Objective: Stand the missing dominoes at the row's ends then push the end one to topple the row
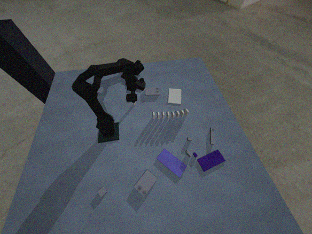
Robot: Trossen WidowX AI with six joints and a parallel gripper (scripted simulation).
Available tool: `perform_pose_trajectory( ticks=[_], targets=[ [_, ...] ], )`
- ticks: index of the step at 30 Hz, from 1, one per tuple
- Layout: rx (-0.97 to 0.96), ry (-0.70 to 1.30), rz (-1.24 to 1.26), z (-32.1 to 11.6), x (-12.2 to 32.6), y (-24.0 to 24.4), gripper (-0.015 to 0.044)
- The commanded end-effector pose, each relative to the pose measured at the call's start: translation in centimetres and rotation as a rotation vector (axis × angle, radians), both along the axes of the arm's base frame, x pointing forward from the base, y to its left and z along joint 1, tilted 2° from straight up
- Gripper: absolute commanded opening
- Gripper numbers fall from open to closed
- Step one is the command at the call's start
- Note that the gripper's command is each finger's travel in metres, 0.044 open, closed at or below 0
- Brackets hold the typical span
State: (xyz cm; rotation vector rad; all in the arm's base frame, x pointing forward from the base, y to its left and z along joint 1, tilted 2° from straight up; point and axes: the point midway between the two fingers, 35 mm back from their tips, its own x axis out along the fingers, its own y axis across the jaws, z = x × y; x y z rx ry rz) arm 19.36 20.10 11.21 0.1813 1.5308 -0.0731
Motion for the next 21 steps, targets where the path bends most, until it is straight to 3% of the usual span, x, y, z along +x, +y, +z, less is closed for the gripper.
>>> perform_pose_trajectory(
  ticks=[1,19,21],
  targets=[
    [-0.019,0.012,-0.004,-2.8,-0.2,-0.3,0.0440],
    [-0.019,0.012,-0.004,-4.4,-0.2,-0.3,0.0440],
    [-0.019,0.012,-0.004,-4.4,-0.2,-0.3,0.0387]
  ],
)
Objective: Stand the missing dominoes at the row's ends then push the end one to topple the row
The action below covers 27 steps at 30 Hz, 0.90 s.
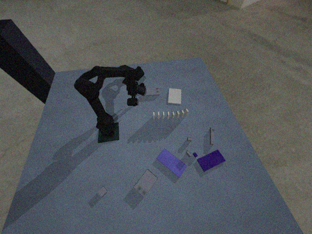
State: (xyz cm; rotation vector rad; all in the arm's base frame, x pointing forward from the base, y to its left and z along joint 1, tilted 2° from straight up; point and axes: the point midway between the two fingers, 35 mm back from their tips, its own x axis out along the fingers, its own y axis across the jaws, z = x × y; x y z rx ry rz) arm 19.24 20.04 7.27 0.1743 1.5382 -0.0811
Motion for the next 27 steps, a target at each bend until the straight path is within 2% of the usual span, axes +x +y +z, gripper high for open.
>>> perform_pose_trajectory(
  ticks=[1,11,21,27],
  targets=[
    [-0.010,0.004,-0.003,-0.4,-0.1,-0.2,0.0361],
    [-0.010,0.004,-0.003,-0.4,-0.1,-0.2,0.0107],
    [-0.010,0.004,-0.003,-0.2,-0.1,-0.2,0.0107],
    [-0.007,0.004,-0.002,7.1,0.3,0.2,0.0107]
  ],
)
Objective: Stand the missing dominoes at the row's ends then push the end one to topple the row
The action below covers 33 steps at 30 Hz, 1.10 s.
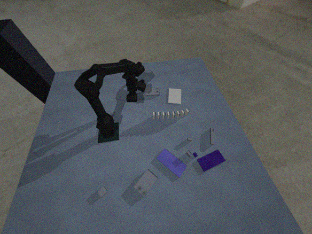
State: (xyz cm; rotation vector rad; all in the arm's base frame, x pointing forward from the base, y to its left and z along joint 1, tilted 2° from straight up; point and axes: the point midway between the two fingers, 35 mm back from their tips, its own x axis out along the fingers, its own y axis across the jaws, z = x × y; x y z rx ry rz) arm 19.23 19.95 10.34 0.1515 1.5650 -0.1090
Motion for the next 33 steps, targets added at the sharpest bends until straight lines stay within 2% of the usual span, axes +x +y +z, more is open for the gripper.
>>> perform_pose_trajectory(
  ticks=[1,4,6,13,19,25,33],
  targets=[
    [0.023,-0.025,0.001,5.4,0.3,0.2,0.0107],
    [0.024,-0.024,0.002,9.3,-0.3,-0.4,0.0107],
    [0.024,-0.024,0.002,10.2,-0.5,-0.6,0.0107],
    [0.022,-0.025,0.001,10.2,0.8,-1.9,0.0107],
    [0.014,-0.029,-0.003,10.0,5.0,-8.1,0.0107],
    [0.008,-0.031,-0.007,9.9,7.2,-14.3,0.0107],
    [0.008,-0.031,-0.007,8.9,7.5,-14.4,0.0107]
  ],
)
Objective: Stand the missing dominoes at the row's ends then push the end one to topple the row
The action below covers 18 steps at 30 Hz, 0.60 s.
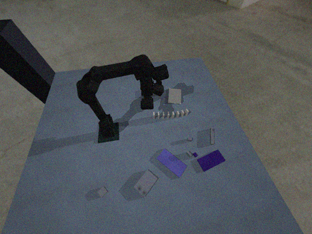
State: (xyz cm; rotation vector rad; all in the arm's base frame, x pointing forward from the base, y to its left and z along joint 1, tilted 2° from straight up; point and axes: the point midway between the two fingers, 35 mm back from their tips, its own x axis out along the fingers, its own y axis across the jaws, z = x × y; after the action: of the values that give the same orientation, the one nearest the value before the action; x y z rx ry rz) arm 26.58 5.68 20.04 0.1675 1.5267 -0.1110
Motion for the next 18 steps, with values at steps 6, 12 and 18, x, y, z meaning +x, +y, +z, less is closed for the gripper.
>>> perform_pose_trajectory(
  ticks=[6,12,18],
  targets=[
    [0.002,0.006,0.006,-3.2,0.7,0.0,0.0107],
    [0.002,0.006,0.006,-5.6,1.0,0.2,0.0107],
    [0.002,0.006,0.006,-8.1,1.0,0.3,0.0107]
  ],
)
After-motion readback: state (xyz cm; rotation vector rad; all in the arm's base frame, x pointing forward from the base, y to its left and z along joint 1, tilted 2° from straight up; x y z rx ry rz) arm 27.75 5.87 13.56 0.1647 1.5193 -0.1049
